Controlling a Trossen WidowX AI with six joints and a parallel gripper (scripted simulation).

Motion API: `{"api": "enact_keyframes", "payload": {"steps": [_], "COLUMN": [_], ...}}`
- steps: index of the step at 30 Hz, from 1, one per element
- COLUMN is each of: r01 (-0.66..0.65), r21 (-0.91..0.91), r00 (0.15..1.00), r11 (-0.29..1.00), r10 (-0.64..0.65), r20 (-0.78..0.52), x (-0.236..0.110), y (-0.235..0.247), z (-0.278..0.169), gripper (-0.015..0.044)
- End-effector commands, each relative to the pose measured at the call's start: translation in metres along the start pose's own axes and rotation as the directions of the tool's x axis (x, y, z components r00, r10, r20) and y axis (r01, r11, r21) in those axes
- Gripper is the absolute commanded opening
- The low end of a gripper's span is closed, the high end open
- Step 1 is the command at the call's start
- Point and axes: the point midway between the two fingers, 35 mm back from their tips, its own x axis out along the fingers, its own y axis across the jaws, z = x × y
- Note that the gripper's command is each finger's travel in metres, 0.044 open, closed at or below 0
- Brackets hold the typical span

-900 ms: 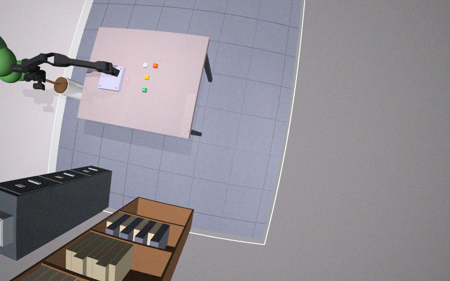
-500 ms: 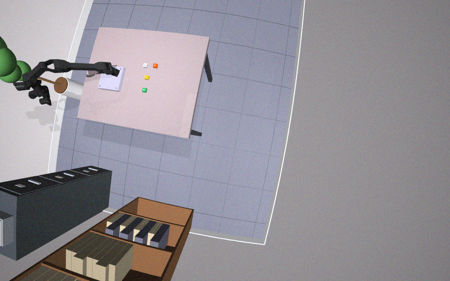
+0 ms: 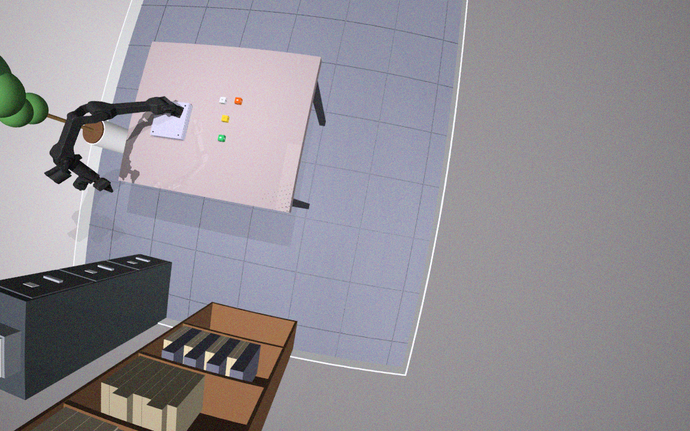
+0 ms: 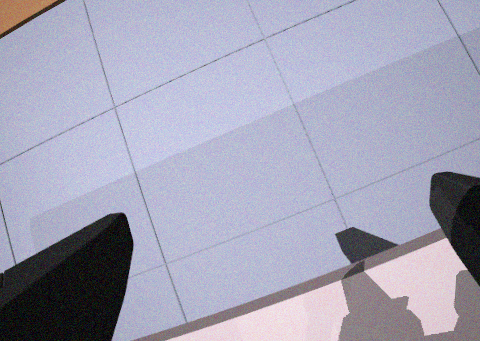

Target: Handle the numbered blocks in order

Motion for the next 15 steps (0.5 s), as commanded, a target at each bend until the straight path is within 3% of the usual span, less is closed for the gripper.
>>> {"api": "enact_keyframes", "payload": {"steps": [1, 8, 15], "r01": [-0.055, -0.179, -0.307], "r21": [-0.129, -0.371, -0.593], "r00": [0.997, 0.975, 0.937], "r11": [0.990, 0.911, 0.744], "r10": [0.047, 0.115, 0.129], "r20": [-0.058, -0.190, -0.323], "x": [0.003, 0.001, -0.022], "y": [0.071, 0.201, 0.312], "z": [-0.011, -0.058, -0.135], "gripper": [0.0400, 0.0400, 0.0400]}}
